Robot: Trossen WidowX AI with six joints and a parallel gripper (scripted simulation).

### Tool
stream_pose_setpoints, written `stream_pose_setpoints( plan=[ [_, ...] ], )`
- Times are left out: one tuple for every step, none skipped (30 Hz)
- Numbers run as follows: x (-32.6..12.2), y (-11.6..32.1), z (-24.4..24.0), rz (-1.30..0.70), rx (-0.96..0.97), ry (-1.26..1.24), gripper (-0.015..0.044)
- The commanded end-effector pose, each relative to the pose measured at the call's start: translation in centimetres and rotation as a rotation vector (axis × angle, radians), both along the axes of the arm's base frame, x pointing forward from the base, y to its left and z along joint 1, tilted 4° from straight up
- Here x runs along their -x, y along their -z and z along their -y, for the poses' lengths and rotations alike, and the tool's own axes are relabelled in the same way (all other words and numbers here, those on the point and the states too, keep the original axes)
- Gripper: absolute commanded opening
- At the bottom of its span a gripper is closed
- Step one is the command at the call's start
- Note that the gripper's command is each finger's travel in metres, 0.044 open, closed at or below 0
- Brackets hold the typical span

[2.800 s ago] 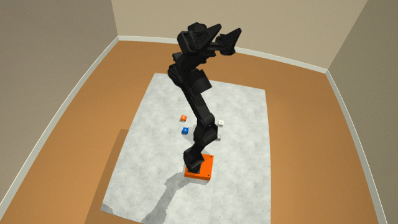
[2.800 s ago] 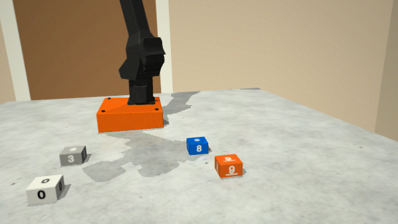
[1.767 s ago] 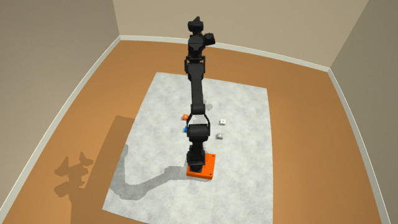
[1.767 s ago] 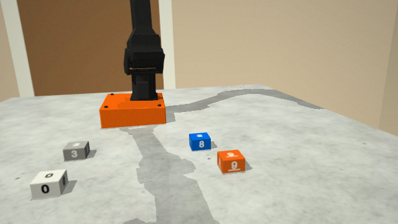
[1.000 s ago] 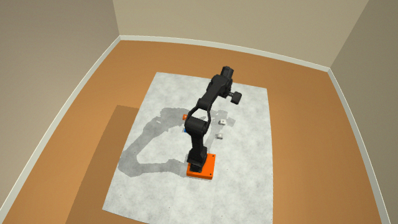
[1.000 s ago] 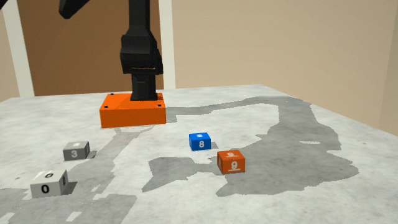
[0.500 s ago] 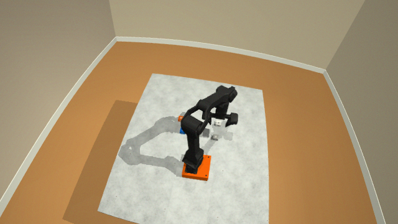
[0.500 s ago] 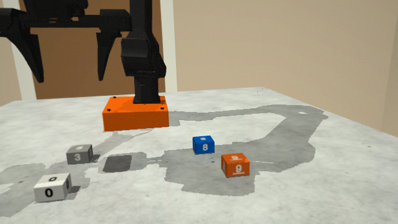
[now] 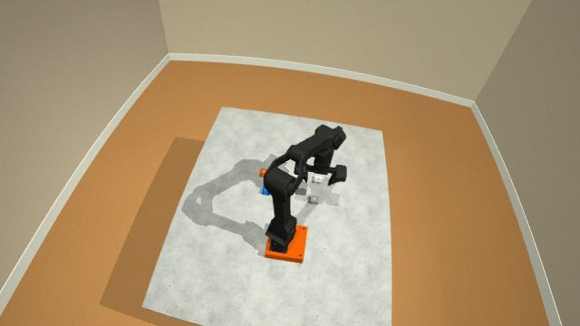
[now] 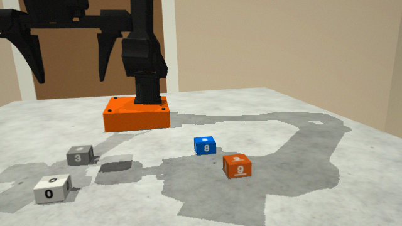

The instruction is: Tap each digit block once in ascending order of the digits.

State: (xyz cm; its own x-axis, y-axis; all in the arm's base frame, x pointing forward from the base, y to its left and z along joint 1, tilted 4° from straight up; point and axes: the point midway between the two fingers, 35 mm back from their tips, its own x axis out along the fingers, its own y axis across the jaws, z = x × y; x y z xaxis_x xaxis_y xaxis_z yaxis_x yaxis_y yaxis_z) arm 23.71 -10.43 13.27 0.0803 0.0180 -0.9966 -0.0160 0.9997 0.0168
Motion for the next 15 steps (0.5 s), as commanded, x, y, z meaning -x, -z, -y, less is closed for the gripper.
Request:
stream_pose_setpoints(
  plan=[
    [0.1,0.1,-0.1,-0.003,-0.007,-0.007,0.04],
    [0.0,0.1,-0.3,-0.003,-0.007,-0.007,0.04],
    [-0.3,0.1,-0.8,-0.003,-0.007,-0.007,0.04],
    [-0.6,0.0,-1.7,-0.003,-0.008,-0.007,0.04],
    [-1.1,0.0,-2.9,-0.004,-0.009,-0.007,0.04],
    [-1.4,-0.1,-4.0,-0.004,-0.01,-0.007,0.04],
    [-1.7,-0.1,-5.2,-0.004,-0.01,-0.007,0.04],
    [-2.0,-0.2,-6.4,-0.004,-0.011,-0.007,0.04],
    [-2.2,-0.2,-7.6,-0.004,-0.012,-0.007,0.04],
    [-2.4,-0.3,-8.8,-0.004,-0.014,-0.007,0.04],
    [-2.5,-0.3,-10.0,-0.004,-0.015,-0.007,0.04],
    [-2.5,-0.4,-11.3,-0.004,-0.016,-0.007,0.04],
    [-2.5,-0.4,-12.5,-0.003,-0.017,-0.007,0.04],
    [-2.4,-0.5,-13.7,-0.003,-0.019,-0.007,0.04],
    [-2.2,-0.5,-14.9,-0.003,-0.021,-0.007,0.04]
  ],
)
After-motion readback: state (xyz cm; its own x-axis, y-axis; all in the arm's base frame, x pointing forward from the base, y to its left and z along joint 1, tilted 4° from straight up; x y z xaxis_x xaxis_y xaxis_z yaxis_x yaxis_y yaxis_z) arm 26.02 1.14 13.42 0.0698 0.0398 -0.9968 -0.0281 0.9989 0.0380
